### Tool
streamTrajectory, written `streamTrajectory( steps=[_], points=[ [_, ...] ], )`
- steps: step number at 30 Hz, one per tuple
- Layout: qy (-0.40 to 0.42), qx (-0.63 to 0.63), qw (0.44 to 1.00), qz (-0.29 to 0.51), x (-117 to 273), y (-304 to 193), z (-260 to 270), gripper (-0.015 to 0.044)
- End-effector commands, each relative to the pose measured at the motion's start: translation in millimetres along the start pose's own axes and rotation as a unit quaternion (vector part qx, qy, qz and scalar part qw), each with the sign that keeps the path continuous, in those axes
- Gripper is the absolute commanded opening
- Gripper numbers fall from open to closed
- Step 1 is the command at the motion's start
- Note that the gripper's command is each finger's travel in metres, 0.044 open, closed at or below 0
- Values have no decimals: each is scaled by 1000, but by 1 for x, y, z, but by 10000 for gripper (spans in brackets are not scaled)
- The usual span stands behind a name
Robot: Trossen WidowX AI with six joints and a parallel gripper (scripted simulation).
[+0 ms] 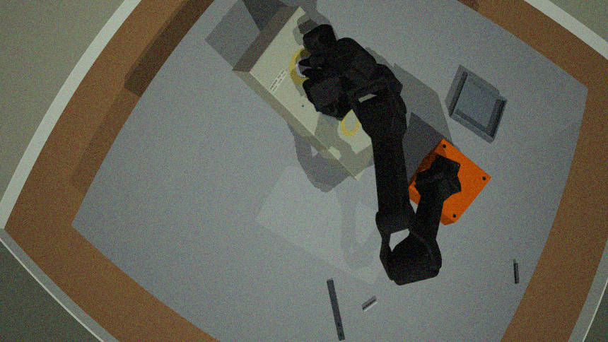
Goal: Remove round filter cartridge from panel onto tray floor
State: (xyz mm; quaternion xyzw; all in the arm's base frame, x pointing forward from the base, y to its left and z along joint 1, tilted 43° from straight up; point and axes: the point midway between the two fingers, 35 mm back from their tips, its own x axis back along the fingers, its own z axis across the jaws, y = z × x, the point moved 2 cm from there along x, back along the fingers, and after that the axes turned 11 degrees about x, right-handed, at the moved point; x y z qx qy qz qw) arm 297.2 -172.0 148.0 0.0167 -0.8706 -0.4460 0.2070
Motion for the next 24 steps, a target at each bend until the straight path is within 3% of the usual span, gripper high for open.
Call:
streamTrajectory(
  steps=[1,19,24],
  points=[
    [2,77,997,4,-6,-1,0,0],
    [3,381,924,3,-6,-1,0,0],
    [3,413,911,3,-6,-1,0,0]
  ],
)
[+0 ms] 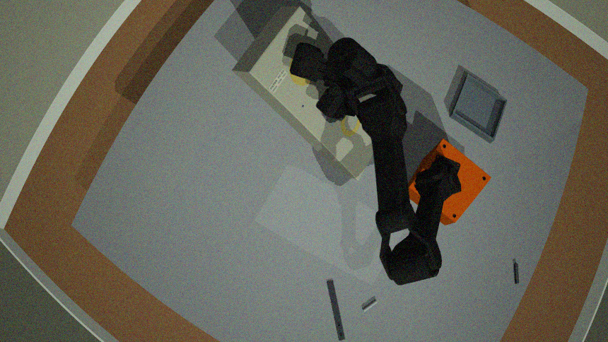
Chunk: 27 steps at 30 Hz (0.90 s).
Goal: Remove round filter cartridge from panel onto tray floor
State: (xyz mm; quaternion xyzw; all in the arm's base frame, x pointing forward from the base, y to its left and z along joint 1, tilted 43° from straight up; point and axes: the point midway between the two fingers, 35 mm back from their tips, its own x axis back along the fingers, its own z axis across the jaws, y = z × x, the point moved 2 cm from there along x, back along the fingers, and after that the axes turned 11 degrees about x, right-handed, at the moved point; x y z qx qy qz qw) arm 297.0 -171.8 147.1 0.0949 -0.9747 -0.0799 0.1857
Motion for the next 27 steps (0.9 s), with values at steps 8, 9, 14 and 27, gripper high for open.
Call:
streamTrajectory(
  steps=[8,9,14,27],
  points=[
    [12,10,1000,2,20,-5,1,0],
    [13,8,1000,2,25,-5,2,0],
    [12,-5,1000,2,50,-4,1,0],
    [6,-18,1000,2,72,0,2,0]
  ],
)
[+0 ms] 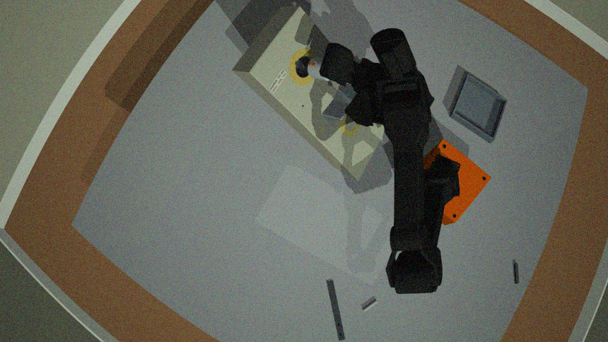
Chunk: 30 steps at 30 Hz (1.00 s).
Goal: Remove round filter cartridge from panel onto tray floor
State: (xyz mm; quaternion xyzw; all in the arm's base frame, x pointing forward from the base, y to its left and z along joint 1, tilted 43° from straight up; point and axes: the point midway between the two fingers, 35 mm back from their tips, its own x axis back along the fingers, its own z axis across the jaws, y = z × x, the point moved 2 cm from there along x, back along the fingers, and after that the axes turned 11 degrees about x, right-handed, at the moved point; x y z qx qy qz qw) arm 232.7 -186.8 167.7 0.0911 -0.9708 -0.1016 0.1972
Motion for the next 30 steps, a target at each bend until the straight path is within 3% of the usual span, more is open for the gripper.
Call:
streamTrajectory(
  steps=[1,23,26,30],
  points=[
    [-4,5,1000,2,2,2,1,0],
    [-4,5,1000,2,-7,40,62,0],
    [-2,0,1000,-1,-7,36,57,79],
    [-2,0,1000,-1,-7,36,57,90]
  ],
)
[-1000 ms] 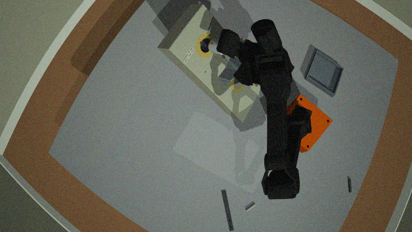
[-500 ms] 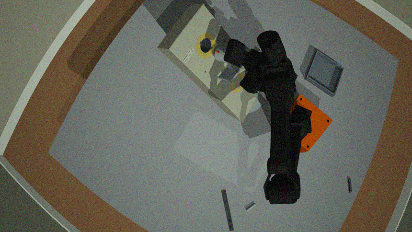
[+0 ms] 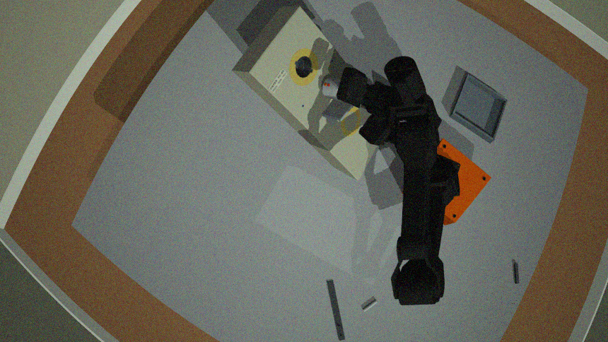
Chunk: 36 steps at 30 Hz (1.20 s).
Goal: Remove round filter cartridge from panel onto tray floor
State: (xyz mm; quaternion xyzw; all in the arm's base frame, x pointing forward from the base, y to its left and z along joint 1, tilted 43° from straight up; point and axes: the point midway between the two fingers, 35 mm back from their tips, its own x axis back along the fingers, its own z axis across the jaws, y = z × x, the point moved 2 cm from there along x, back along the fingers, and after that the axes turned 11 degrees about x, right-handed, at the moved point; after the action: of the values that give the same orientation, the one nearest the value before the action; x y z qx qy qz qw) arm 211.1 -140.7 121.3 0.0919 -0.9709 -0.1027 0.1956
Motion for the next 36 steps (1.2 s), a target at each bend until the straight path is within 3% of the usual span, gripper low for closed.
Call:
streamTrajectory(
  steps=[1,9,16,20,32,36],
  points=[
    [0,1,1000,0,0,-1,-1,90],
    [-2,5,1000,3,0,2,2,90],
    [-2,6,1000,3,8,-33,-56,90],
    [-2,6,1000,3,9,-36,-62,90],
    [-4,14,1000,7,55,-66,-113,405],
    [22,-130,991,-3,46,-59,-99,305]
  ],
)
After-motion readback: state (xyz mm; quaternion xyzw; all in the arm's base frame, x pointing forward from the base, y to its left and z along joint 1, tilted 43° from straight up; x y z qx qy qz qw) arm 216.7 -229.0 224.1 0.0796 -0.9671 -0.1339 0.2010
